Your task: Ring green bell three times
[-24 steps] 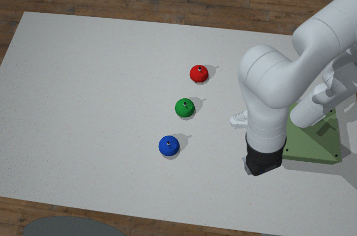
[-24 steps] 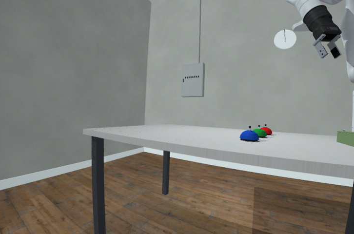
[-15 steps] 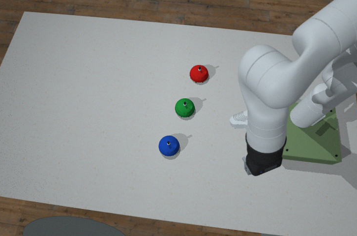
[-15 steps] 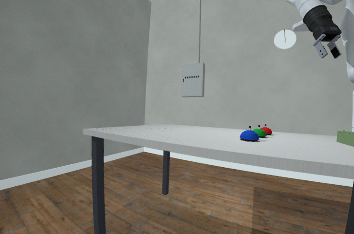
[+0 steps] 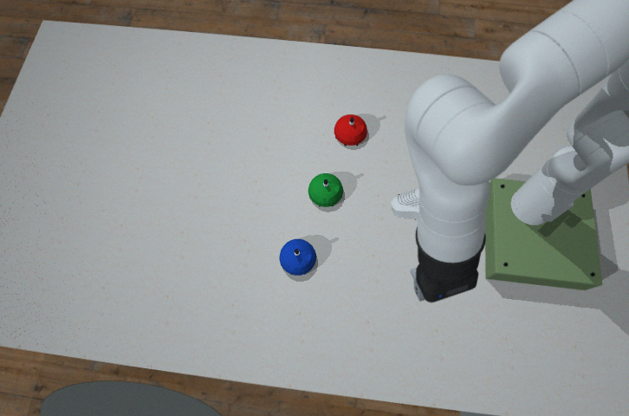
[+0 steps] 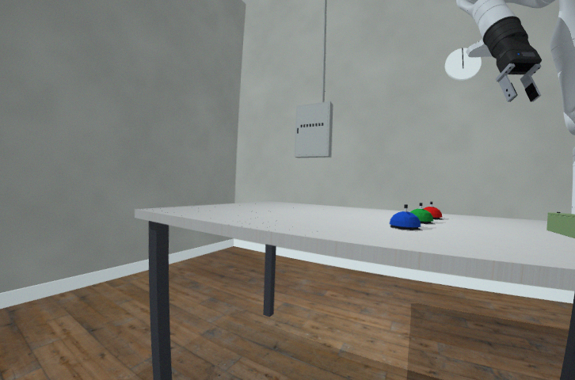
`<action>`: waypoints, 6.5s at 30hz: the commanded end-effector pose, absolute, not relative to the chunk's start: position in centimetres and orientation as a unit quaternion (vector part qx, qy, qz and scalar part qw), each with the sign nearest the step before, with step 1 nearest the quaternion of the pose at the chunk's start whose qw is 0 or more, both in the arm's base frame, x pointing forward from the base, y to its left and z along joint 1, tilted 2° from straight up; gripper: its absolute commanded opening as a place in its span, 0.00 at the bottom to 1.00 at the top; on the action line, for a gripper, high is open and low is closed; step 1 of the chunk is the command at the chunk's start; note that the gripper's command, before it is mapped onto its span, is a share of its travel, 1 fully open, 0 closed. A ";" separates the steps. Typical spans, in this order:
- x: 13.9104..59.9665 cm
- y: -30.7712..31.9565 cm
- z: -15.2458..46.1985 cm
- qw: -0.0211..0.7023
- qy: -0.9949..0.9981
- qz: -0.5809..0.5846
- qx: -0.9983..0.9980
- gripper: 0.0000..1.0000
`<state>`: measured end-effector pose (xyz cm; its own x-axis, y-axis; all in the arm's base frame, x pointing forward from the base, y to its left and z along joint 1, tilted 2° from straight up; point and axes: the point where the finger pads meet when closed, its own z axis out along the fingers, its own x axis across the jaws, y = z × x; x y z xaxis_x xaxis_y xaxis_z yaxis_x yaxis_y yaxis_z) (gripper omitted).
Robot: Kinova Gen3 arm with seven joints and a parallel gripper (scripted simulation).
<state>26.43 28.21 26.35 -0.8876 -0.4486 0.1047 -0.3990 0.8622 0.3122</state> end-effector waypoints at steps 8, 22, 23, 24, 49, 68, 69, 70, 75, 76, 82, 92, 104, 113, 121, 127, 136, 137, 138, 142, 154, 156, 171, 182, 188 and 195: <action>39.8 16.6 17.6 0.024 -0.998 -0.052 0.005 1.00; 47.3 2.1 9.3 -0.006 -0.995 0.015 -0.102 1.00; 47.3 2.1 9.3 -0.006 -0.995 0.015 -0.101 1.00; 47.3 2.0 9.3 -0.007 -0.995 0.016 -0.100 1.00; 47.1 1.9 9.3 -0.004 -0.994 0.017 -0.104 0.17; 47.1 1.9 9.3 -0.004 -0.994 0.017 -0.104 0.17; 47.1 1.9 9.3 -0.004 -0.994 0.017 -0.104 0.17; 47.1 1.9 9.3 -0.004 -0.994 0.017 -0.104 0.17; 47.1 1.9 9.3 -0.004 -0.994 0.017 -0.104 0.17; 47.1 1.9 9.3 -0.004 -0.994 0.017 -0.104 0.17; 47.1 1.9 9.3 -0.004 -0.994 0.017 -0.104 0.17; 47.1 1.9 9.3 -0.004 -0.994 0.017 -0.104 0.17; 47.2 2.0 9.1 -0.005 -0.994 0.016 -0.105 0.17; 47.0 2.0 8.5 -0.003 -0.994 0.016 -0.105 0.17; 47.0 2.0 7.3 -0.002 -0.994 0.015 -0.104 0.17; 47.0 1.9 6.3 -0.003 -0.994 0.016 -0.104 0.17; 47.1 1.8 5.0 -0.003 -0.994 0.017 -0.104 0.17; 47.1 1.8 4.8 -0.003 -0.994 0.017 -0.104 0.17; 47.1 1.8 4.7 -0.003 -0.994 0.017 -0.104 0.17; 47.2 1.9 4.1 -0.003 -0.994 0.017 -0.104 0.17; 47.2 1.9 3.2 -0.003 -0.994 0.017 -0.103 0.17; 47.2 1.9 3.1 -0.003 -0.994 0.017 -0.103 0.17; 47.2 1.9 3.1 -0.002 -0.994 0.017 -0.103 0.17; 47.2 1.9 3.1 -0.002 -0.994 0.017 -0.103 0.17; 47.2 1.9 3.1 -0.002 -0.994 0.017 -0.103 0.17; 47.2 1.9 3.1 -0.002 -0.994 0.017 -0.103 0.17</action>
<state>47.16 1.77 3.24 -0.9786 0.2054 -0.0081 0.2056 0.9779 -0.0390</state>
